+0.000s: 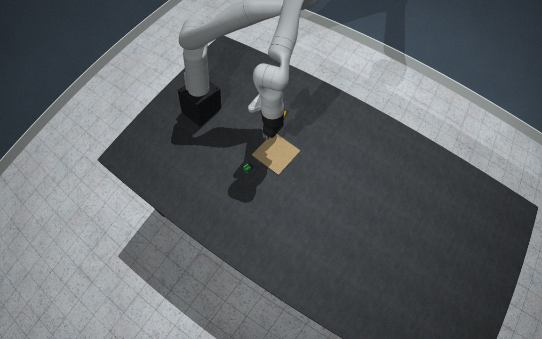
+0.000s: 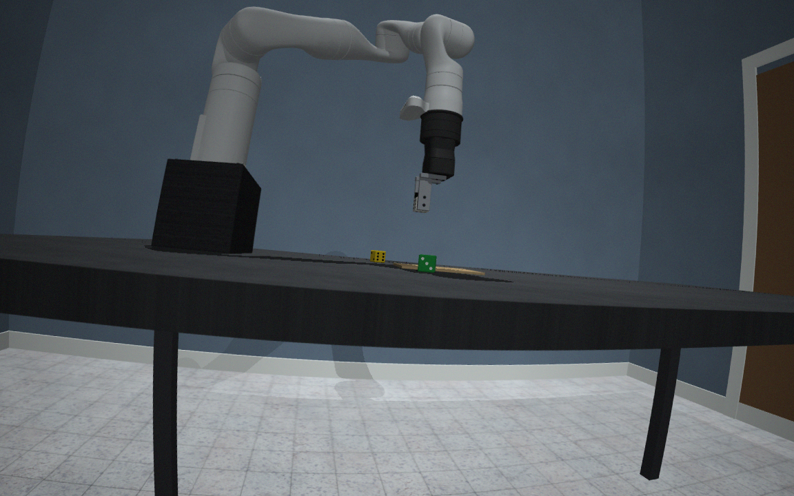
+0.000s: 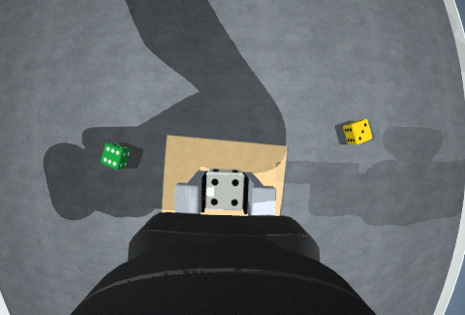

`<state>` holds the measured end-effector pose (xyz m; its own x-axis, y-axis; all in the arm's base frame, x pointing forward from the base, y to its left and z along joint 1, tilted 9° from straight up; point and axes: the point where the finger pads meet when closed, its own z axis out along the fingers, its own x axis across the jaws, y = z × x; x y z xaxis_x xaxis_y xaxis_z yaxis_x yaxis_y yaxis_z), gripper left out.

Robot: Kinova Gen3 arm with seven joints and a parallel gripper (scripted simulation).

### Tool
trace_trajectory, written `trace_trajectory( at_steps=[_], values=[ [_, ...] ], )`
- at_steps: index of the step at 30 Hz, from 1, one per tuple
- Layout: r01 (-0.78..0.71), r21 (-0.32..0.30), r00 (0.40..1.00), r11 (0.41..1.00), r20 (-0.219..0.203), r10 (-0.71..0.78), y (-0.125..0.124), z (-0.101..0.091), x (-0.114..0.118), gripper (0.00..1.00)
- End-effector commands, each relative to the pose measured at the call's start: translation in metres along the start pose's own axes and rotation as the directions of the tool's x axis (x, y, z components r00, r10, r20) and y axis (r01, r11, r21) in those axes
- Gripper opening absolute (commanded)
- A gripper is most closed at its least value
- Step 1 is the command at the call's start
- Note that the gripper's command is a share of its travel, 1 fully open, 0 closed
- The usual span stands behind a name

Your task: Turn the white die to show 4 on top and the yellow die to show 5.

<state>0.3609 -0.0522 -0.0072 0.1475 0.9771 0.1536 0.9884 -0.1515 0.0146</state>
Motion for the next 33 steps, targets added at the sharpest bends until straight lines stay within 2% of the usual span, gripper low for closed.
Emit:
trace_trajectory(
  at_steps=[1, 5, 7, 21, 33],
  values=[
    [-0.001, 0.003, 1.000, 1.000, 0.001, 0.001, -0.001, 0.006, -0.001, 0.49],
    [-0.001, 0.003, 1.000, 1.000, 0.001, 0.001, -0.001, 0.020, -0.001, 0.49],
    [-0.001, 0.003, 1.000, 1.000, 0.001, 0.001, -0.001, 0.020, -0.001, 0.49],
    [-0.001, 0.003, 1.000, 1.000, 0.001, 0.001, -0.001, 0.082, -0.001, 0.49],
    [-0.001, 0.003, 1.000, 1.000, 0.001, 0.001, -0.001, 0.092, -0.001, 0.49]
  ],
)
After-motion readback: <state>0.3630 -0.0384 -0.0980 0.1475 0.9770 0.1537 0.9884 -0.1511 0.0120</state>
